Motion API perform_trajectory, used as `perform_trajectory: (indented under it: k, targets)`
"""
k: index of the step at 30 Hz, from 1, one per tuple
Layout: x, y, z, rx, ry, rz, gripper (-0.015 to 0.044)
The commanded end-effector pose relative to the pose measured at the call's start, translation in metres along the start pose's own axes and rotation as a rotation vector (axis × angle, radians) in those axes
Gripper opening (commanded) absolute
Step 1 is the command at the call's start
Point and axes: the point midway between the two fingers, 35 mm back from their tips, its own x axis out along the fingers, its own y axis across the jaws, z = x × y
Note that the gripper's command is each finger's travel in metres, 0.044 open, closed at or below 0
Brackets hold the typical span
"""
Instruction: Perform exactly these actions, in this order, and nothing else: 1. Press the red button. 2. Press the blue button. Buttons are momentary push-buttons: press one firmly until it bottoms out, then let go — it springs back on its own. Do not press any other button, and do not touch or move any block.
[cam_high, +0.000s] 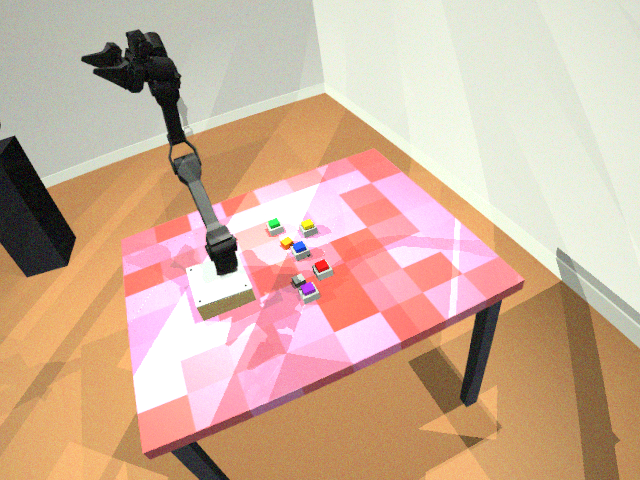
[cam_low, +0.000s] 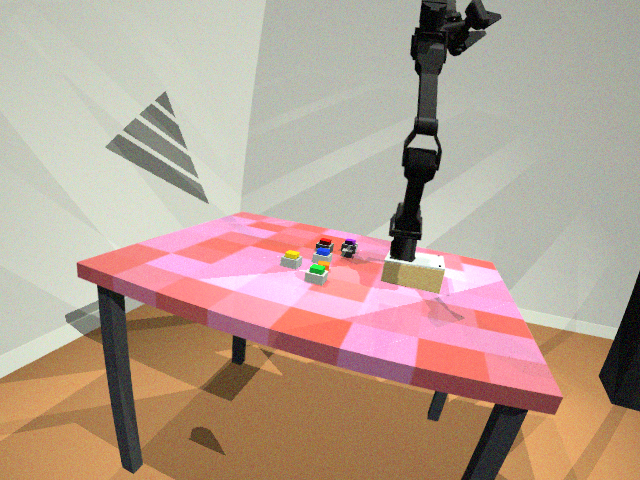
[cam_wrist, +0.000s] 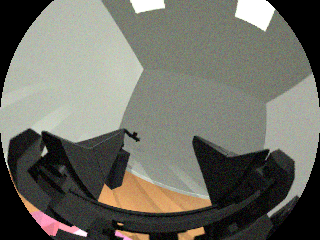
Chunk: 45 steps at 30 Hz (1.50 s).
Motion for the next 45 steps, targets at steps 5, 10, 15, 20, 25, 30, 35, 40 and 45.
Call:
perform_trajectory:
  k: [5,10,15,20,25,30,35,40,45]
  targets:
    - [0.016,0.157,0.012,-0.153,-0.099,0.390,0.0400]
    - [-0.009,0.258,0.008,-0.241,-0.156,0.670,0.0400]
    - [-0.060,0.347,-0.007,-0.331,-0.197,0.961,0.0400]
    - [-0.131,0.418,-0.035,-0.432,-0.218,1.260,0.0400]
    - [-0.215,0.464,-0.074,-0.555,-0.211,1.559,0.0400]
    - [-0.304,0.480,-0.126,-0.716,-0.169,1.850,0.0400]
    - [-0.387,0.466,-0.189,-0.935,-0.079,2.115,0.0400]
    - [-0.451,0.421,-0.258,-1.237,0.073,2.320,0.0400]
    - [-0.470,0.393,-0.290,-1.405,0.164,2.375,0.0400]
